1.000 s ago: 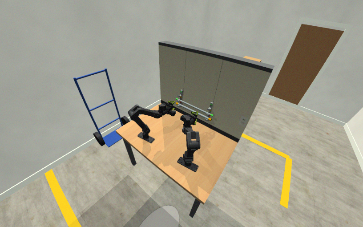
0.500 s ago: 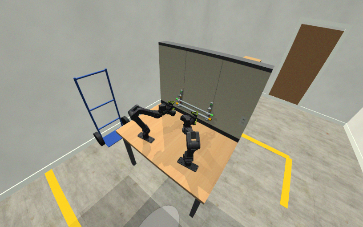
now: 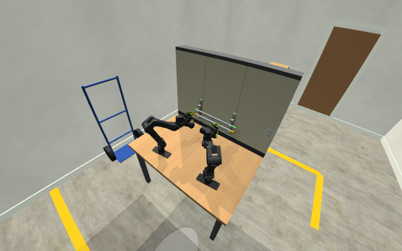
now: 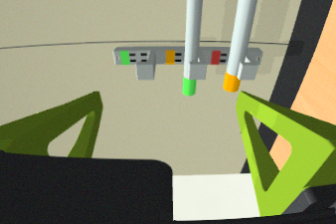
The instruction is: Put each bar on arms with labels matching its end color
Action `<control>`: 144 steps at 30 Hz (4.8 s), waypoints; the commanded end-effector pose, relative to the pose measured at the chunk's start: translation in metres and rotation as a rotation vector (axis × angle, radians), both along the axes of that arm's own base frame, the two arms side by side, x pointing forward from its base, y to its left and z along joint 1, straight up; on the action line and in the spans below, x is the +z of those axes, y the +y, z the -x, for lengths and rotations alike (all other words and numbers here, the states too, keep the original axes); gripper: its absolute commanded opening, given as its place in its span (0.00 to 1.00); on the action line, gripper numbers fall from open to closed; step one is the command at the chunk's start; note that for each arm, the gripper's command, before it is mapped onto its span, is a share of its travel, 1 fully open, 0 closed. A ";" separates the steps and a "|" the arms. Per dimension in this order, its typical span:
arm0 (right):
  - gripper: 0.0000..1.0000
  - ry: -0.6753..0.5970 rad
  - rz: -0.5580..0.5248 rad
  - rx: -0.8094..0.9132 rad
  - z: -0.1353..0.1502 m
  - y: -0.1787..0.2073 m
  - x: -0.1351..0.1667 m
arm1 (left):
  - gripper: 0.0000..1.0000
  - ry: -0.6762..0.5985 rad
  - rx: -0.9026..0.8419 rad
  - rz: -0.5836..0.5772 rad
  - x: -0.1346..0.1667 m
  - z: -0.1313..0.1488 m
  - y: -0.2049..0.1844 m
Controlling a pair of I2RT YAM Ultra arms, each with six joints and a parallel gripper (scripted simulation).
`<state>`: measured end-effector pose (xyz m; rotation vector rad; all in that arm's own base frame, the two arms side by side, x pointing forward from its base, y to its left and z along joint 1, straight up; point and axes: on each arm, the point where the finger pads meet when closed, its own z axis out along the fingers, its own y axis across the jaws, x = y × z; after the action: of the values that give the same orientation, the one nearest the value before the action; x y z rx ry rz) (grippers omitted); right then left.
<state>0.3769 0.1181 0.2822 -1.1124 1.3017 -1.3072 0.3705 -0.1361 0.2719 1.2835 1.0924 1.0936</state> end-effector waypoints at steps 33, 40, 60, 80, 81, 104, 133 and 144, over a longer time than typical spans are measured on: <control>1.00 0.023 0.015 0.003 -0.054 -0.005 -0.062 | 1.00 -0.002 -0.003 0.003 -0.051 -0.054 -0.011; 1.00 0.023 0.015 0.003 -0.065 -0.006 -0.072 | 1.00 -0.002 -0.003 0.003 -0.061 -0.065 -0.013; 1.00 0.023 0.015 0.003 -0.098 -0.011 -0.101 | 1.00 -0.002 -0.003 0.003 -0.091 -0.098 -0.018; 1.00 0.023 0.015 0.003 -0.098 -0.011 -0.101 | 1.00 -0.002 -0.003 0.003 -0.091 -0.098 -0.018; 1.00 0.023 0.015 0.003 -0.098 -0.011 -0.101 | 1.00 -0.002 -0.003 0.003 -0.091 -0.098 -0.018; 1.00 0.023 0.015 0.003 -0.098 -0.011 -0.080 | 1.00 -0.002 -0.003 0.003 -0.069 -0.098 -0.018; 1.00 0.023 0.015 0.003 -0.098 -0.011 -0.038 | 1.00 -0.002 -0.003 0.003 -0.028 -0.098 -0.018; 1.00 0.023 0.015 0.003 -0.098 -0.011 -0.026 | 1.00 -0.002 -0.003 0.003 -0.016 -0.098 -0.018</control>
<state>0.4729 0.1090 0.2371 -1.1674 1.3148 -1.3064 0.4655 -0.1565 0.2404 1.2988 1.0951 1.0875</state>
